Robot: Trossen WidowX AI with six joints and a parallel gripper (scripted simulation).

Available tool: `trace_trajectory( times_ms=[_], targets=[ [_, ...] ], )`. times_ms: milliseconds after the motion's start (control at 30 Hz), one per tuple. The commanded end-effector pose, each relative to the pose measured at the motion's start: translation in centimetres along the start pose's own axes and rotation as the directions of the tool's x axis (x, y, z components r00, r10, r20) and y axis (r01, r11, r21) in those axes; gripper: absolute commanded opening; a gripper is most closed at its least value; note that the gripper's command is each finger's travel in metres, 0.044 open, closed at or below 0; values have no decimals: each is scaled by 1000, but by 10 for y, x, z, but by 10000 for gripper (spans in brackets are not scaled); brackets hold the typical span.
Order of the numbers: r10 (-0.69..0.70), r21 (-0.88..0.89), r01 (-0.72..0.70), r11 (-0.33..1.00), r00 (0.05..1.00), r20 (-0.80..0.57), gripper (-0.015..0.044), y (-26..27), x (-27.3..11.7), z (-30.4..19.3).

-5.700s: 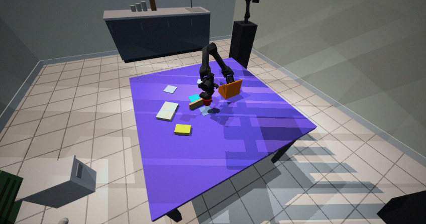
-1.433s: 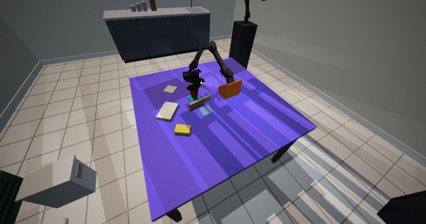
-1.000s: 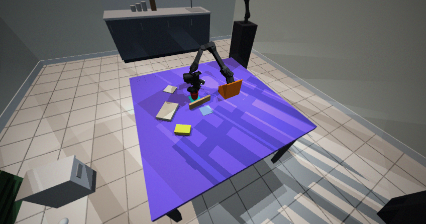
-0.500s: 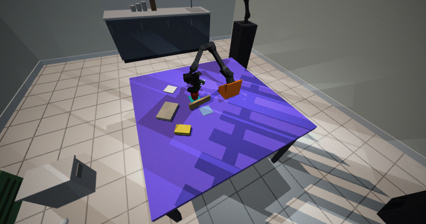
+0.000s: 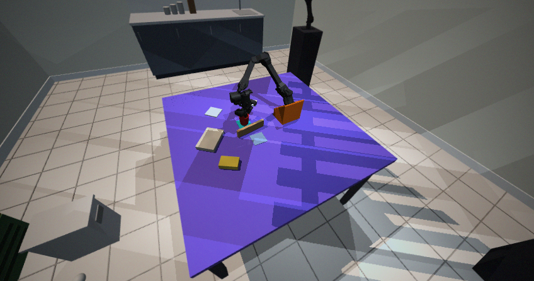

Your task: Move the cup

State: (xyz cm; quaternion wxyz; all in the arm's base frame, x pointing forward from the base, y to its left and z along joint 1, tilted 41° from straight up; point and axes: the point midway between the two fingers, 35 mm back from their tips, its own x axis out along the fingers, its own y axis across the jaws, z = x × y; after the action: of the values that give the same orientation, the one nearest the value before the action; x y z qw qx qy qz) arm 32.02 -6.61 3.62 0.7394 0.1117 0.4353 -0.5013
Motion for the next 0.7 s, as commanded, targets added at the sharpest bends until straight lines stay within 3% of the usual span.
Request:
trace_trajectory(
  times_ms=[0,667],
  targets=[
    [4,3,-4,1000,1000,2,128,1,-6,1],
    [2,-1,-2,1000,1000,1,128,2,-37,-2]
  ],
)
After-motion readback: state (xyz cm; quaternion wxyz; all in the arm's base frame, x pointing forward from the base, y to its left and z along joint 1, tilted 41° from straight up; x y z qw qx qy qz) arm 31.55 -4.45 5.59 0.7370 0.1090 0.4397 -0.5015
